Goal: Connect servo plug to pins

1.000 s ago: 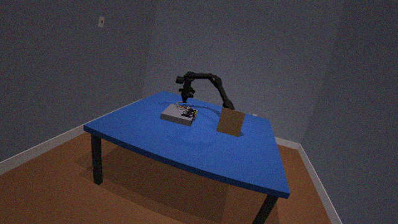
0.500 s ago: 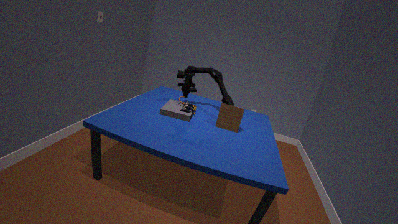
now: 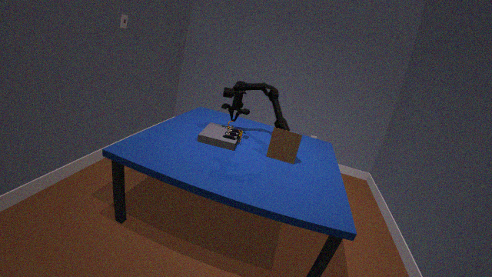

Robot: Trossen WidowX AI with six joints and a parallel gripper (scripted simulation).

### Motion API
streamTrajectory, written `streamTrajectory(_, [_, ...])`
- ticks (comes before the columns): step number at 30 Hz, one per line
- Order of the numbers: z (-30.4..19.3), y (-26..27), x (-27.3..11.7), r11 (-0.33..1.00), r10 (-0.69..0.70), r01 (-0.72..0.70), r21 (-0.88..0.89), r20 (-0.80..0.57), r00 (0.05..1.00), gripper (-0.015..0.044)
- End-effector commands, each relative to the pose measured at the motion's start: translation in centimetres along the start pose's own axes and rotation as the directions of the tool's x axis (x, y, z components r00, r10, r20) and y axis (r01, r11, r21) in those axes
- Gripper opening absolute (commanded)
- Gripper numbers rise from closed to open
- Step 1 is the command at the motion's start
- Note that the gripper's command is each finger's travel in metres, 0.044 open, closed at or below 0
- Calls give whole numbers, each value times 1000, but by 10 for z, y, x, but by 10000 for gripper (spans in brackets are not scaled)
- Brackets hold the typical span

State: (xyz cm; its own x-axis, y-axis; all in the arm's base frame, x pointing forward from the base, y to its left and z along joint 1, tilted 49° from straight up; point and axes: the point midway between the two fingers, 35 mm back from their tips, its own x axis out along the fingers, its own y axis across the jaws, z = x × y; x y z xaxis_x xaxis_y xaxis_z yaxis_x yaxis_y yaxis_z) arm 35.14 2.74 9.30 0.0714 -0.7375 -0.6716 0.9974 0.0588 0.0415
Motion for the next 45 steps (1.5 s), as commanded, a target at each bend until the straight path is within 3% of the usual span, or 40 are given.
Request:
streamTrajectory(1, [-6,-12,-3,990,4,-5,-144,-7,1000,0])
streamTrajectory(10, [-16,-39,-4,897,3,-7,-441,-9,1000,0])
streamTrajectory(20, [-26,-70,-3,694,1,-6,-720,-8,1000,0])
streamTrajectory(33, [-33,-111,3,313,-2,-1,-950,-2,1000,0])
streamTrajectory(45, [-36,-150,12,-95,-4,9,-995,9,1000,0])
